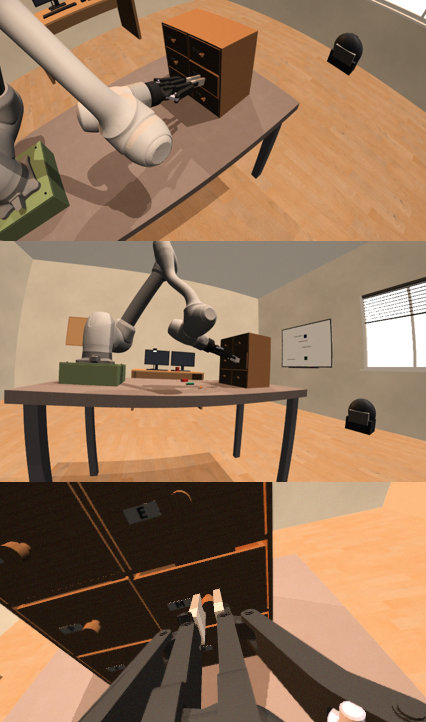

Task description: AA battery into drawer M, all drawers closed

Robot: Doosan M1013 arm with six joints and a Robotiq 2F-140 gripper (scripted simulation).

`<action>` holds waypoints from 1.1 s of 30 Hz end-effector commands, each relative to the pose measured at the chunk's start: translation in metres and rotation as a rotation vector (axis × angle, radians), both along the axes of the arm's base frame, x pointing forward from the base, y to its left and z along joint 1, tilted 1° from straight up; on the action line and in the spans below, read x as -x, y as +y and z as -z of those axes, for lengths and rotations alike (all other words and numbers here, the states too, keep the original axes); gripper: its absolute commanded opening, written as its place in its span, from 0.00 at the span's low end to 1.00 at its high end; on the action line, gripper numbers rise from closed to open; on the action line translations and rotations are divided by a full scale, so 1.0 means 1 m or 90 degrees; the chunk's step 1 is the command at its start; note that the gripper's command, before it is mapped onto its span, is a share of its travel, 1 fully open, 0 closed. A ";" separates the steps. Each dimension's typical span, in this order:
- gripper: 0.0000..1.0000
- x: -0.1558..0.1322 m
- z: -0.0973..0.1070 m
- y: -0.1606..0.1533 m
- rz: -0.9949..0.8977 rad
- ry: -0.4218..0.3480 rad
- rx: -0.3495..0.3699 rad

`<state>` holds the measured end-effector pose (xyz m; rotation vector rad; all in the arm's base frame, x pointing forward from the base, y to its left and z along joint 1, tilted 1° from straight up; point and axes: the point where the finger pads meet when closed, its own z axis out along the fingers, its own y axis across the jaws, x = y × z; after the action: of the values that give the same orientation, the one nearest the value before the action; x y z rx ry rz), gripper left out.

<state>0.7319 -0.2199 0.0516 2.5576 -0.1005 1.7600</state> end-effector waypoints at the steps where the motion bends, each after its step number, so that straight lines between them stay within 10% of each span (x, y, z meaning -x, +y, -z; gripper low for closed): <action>1: 0.08 0.008 0.000 0.000 0.000 0.002 0.001; 33: 0.08 0.047 0.000 0.003 0.000 0.002 0.001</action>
<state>0.6921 -0.2167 0.0515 2.5597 -0.1010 1.7581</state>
